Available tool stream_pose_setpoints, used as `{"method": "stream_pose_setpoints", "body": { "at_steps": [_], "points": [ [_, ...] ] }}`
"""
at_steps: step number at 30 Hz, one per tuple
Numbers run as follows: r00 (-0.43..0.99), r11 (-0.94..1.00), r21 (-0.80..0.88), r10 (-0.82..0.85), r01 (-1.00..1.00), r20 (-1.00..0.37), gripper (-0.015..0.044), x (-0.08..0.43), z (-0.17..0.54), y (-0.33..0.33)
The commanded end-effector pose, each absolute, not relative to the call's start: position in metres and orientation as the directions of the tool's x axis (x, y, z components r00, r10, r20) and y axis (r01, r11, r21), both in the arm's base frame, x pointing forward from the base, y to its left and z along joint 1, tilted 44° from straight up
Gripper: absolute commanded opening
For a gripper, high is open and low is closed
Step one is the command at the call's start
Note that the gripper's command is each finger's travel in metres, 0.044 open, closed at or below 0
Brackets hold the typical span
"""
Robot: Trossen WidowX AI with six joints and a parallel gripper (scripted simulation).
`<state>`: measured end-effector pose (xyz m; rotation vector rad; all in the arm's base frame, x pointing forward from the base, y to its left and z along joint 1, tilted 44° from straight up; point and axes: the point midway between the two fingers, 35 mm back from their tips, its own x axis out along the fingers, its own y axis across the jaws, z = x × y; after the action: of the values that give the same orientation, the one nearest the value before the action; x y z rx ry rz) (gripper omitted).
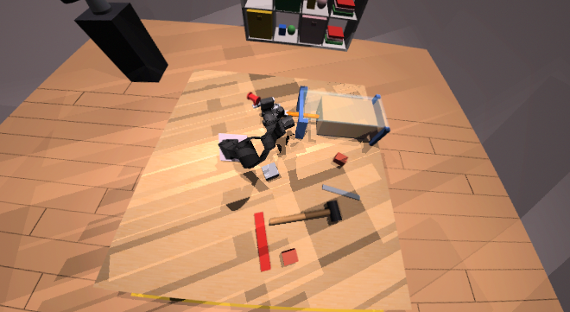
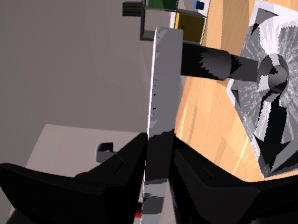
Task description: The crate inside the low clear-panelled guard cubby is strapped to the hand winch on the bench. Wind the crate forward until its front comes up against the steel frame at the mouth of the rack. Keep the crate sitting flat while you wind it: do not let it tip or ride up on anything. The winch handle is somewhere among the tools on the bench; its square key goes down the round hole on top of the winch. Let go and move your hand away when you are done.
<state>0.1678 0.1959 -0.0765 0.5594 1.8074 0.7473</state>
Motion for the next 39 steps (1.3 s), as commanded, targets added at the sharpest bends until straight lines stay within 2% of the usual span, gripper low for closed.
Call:
{"method": "stream_pose_setpoints", "body": {
  "at_steps": [1, 39],
  "points": [
    [-0.342, 0.688, 0.725, 0.688, 0.029, -0.640, 0.0000, 0.166, -0.080, 0.193],
    [-0.340, 0.688, 0.725, 0.689, 0.028, -0.640, 0.0000, 0.169, -0.085, 0.181]
  ]
}}
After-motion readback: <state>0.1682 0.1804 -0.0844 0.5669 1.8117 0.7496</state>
